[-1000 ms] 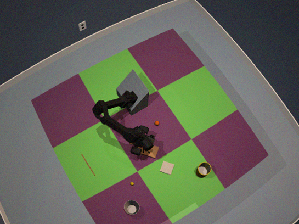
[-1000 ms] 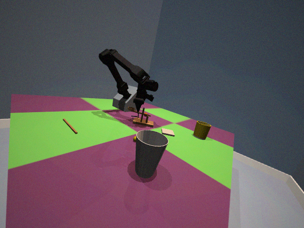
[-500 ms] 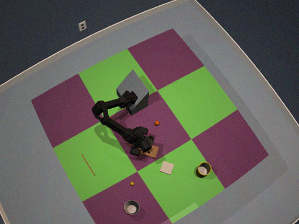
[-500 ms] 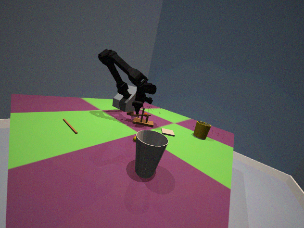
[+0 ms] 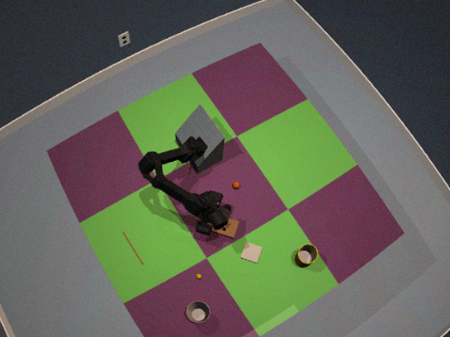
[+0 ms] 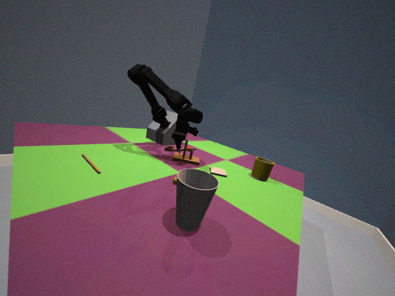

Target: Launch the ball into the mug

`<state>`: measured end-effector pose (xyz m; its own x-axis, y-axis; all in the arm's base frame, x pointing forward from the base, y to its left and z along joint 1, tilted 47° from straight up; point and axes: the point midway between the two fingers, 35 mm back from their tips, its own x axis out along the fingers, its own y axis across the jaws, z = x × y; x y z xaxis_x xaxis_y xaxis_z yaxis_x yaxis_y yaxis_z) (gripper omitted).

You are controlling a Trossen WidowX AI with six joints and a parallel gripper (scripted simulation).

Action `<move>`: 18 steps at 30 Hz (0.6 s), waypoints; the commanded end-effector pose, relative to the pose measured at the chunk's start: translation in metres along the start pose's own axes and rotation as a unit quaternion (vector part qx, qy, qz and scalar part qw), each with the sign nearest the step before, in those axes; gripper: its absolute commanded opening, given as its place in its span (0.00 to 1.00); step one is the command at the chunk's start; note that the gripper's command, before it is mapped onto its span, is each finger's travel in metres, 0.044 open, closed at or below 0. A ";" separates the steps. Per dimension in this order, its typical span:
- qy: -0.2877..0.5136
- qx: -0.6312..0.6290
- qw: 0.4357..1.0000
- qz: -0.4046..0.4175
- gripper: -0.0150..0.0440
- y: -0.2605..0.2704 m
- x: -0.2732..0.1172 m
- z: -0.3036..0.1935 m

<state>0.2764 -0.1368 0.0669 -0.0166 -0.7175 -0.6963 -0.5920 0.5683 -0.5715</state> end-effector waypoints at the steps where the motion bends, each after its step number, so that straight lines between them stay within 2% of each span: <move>1: 0.002 0.002 1.000 0.001 0.34 0.000 -0.006 -0.006; 5: 0.012 0.003 1.000 0.000 0.52 0.003 -0.038 -0.037; 6: 0.011 -0.005 1.000 0.008 0.57 0.005 -0.021 -0.022; 10: 0.011 -0.005 1.000 0.008 0.74 0.005 -0.024 -0.021; 12: 0.008 -0.003 1.000 0.009 0.83 0.003 -0.044 -0.018; 16: 0.006 0.002 1.000 0.006 1.00 0.002 -0.109 -0.018; 18: 0.007 0.004 1.000 0.003 1.00 0.003 -0.131 -0.021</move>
<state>0.2632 -0.0756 0.1384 -0.0376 -0.7174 -0.6956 -0.5935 0.5761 -0.5620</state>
